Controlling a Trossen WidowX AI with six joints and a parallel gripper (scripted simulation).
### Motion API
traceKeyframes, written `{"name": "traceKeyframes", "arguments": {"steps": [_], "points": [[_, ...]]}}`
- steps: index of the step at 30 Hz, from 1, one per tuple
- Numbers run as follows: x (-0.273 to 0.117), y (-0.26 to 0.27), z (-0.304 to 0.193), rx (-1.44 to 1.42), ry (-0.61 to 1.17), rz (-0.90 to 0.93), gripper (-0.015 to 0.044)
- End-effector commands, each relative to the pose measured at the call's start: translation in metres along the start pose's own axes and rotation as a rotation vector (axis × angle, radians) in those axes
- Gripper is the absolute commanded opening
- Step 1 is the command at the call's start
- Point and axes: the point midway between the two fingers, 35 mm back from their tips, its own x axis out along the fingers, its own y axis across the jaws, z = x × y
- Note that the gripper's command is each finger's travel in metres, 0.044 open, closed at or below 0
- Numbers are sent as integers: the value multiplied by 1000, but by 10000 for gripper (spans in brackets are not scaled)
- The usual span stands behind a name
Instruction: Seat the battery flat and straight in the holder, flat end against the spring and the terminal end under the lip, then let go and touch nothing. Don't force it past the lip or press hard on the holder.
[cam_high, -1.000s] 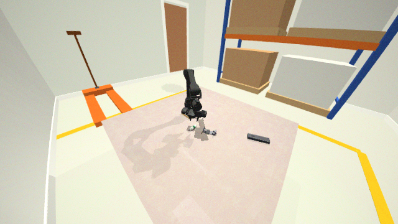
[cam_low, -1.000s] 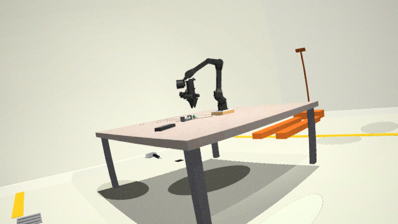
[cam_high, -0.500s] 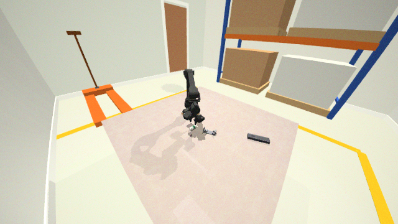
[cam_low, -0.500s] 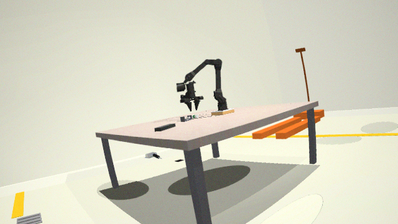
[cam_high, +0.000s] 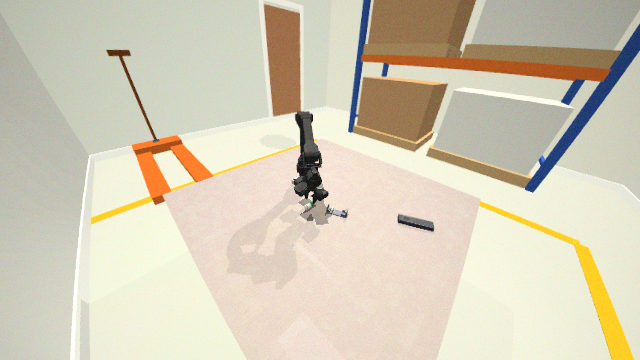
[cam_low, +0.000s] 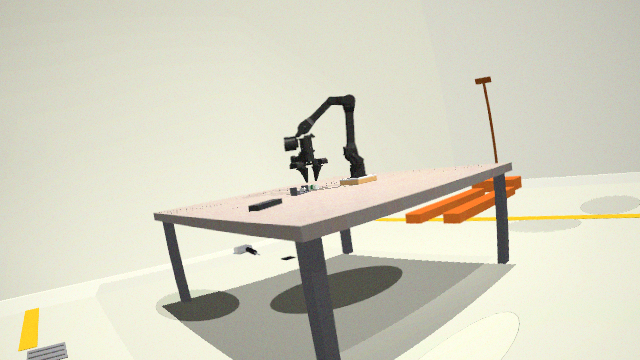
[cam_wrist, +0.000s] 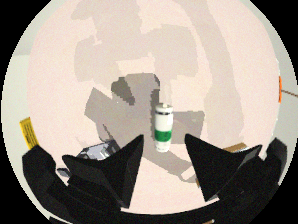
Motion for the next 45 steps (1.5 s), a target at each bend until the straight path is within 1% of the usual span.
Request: {"name": "traceKeyframes", "arguments": {"steps": [1, 19, 24, 29, 34, 36, 41, 45], "points": [[8, 0, -1, 5, 4, 1, 244], [35, -1, -2, 5, 4, 1, 244], [35, -1, -2, 5, 4, 1, 112], [35, -1, -2, 5, 4, 1, 82], [35, -1, -2, 5, 4, 1, 82], [29, -1, -1, 5, 4, 1, 82], [-10, -1, -1, 5, 4, 1, 82], [-16, -1, -1, 5, 4, 1, 82]]}}
